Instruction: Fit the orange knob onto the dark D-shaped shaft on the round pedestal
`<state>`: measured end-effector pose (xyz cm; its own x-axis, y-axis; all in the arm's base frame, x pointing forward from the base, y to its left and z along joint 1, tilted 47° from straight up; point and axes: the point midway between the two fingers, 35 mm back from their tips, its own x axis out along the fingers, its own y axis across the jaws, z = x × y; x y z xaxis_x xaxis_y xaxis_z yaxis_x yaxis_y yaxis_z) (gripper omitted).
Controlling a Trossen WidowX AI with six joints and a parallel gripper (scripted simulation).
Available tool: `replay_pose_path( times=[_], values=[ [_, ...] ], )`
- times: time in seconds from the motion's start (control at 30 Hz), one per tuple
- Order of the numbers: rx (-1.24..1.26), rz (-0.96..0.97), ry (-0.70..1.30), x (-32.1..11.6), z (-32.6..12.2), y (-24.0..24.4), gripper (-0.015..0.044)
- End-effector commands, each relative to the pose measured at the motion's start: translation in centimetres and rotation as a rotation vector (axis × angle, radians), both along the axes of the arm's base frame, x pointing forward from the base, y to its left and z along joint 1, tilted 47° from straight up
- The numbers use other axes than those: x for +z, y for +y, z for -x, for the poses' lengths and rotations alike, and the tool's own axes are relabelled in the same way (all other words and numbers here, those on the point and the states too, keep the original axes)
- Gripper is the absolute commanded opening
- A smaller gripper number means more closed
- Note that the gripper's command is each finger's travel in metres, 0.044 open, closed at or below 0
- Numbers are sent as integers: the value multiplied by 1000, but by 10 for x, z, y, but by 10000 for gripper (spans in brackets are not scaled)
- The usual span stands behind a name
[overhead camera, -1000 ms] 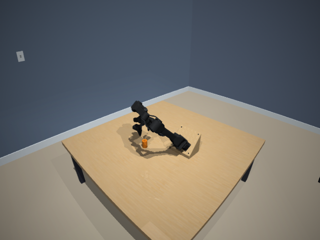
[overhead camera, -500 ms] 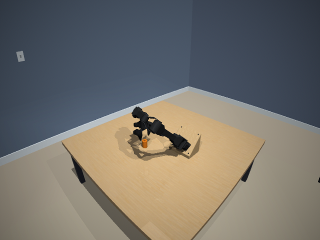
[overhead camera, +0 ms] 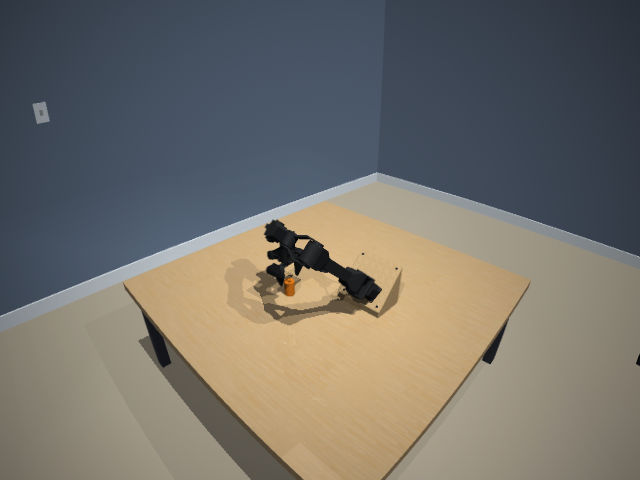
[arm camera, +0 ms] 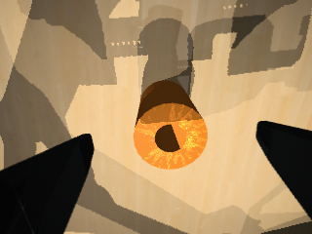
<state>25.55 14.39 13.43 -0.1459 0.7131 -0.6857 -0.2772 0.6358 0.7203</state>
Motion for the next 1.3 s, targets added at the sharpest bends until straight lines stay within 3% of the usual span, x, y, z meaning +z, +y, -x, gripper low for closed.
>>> replay_pose_path(
  times=[0.0, 0.97, 1.27],
  values=[
    [-3, -4, 3, -5, 1, 6, 440],
    [-3, -9, 4, -33, 10, 37, 440],
    [-3, -9, 4, -33, 10, 37, 204]
  ],
)
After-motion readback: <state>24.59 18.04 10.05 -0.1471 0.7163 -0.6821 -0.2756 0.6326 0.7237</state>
